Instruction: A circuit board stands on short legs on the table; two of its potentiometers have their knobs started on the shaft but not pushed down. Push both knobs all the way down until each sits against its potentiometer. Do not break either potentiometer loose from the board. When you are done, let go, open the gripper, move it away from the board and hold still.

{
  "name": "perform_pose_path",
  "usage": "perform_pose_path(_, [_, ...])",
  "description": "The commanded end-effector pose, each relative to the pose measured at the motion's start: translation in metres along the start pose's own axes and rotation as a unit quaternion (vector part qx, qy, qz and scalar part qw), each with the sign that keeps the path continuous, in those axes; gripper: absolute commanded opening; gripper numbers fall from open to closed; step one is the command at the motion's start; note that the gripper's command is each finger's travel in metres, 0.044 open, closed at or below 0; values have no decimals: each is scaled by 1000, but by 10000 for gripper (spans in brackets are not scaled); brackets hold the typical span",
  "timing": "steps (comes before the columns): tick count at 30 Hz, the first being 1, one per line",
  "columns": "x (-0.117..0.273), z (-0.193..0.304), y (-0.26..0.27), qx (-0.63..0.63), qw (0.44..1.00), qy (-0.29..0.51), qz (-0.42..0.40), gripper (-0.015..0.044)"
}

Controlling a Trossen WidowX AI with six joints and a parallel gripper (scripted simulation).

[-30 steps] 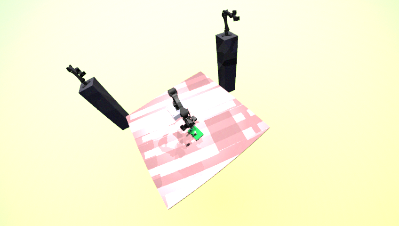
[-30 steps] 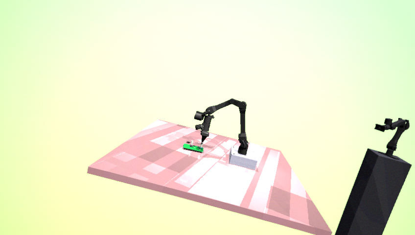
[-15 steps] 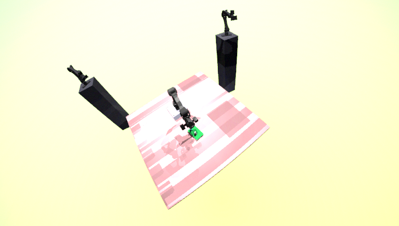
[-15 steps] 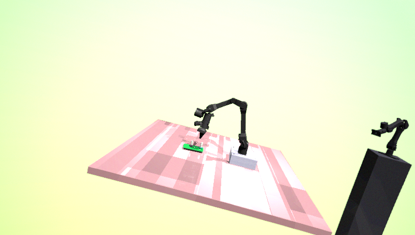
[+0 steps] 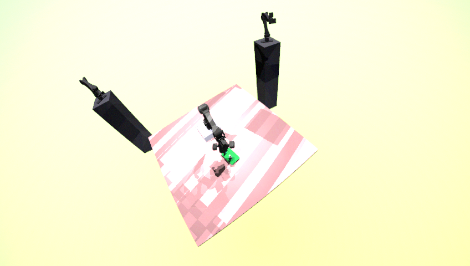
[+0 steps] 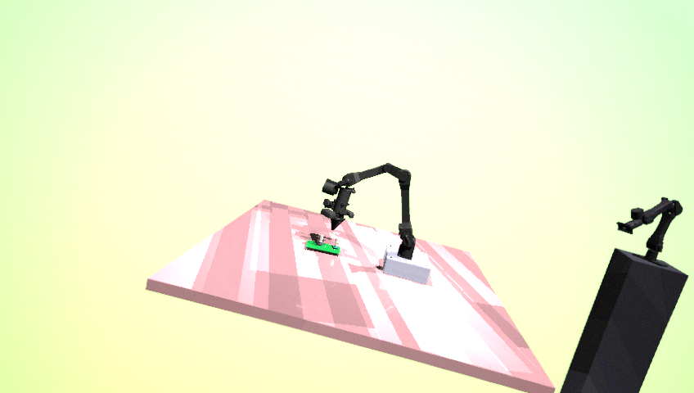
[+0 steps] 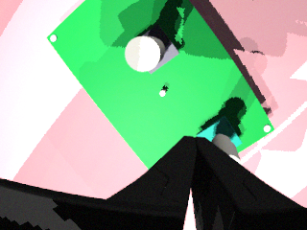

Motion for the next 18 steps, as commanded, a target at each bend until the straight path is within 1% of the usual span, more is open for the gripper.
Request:
perform_pose_path(1, [-1, -2, 2, -81, 997, 4, 4, 0])
perform_pose_path(9, [1, -6, 7, -217, 976, 5, 8, 0])
perform_pose_path(18, [3, -11, 12, -366, 930, 5, 13, 0])
Point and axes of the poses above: the point midway between the two fingers, 35 mm back from their tips, its own x axis back along the fingers, its own y axis across the jaws, z = x × y, the point moved 4 cm from there along x, back along the fingers, and after that the axes turned 7 degrees about -x, right-handed, at the moved point
